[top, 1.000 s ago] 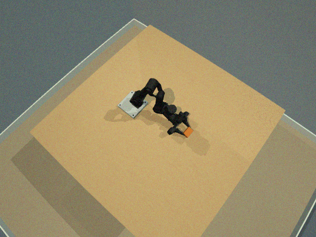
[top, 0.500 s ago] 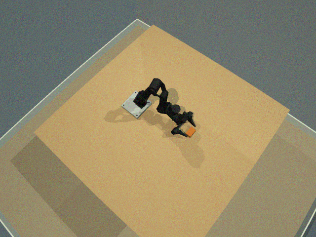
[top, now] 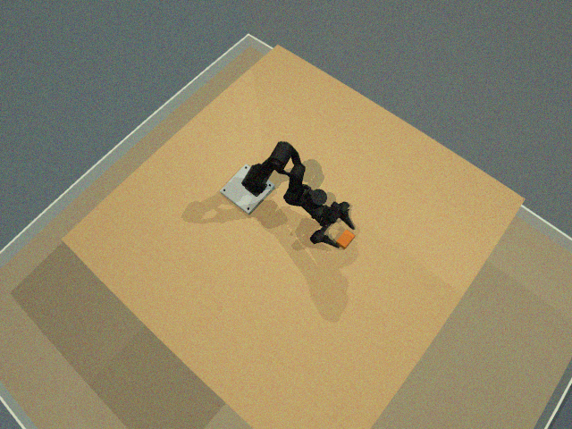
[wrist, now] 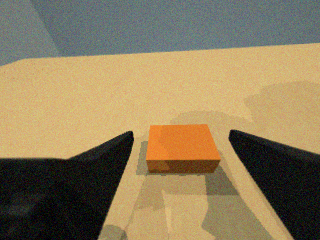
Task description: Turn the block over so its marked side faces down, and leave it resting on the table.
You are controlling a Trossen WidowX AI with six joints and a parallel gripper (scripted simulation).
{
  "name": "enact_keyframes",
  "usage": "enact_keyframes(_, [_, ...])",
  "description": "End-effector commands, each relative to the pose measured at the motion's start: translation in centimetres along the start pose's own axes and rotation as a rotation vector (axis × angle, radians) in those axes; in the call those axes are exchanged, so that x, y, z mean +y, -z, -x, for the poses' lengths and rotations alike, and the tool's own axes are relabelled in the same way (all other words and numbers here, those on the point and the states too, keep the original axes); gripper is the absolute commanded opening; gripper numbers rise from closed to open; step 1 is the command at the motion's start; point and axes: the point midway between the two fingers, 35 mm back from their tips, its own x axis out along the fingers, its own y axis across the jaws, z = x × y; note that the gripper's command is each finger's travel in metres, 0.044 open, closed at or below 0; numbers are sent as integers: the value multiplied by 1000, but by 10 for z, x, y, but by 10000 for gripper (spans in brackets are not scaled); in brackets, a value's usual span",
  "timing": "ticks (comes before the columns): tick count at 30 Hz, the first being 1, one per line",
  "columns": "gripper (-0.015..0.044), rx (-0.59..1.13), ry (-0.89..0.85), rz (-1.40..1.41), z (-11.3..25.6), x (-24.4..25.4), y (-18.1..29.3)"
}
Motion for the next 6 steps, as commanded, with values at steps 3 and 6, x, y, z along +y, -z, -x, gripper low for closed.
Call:
enact_keyframes(3, [440, 1, 6, 6, 0, -1, 0])
enact_keyframes(6, [440, 1, 6, 6, 0, -1, 0])
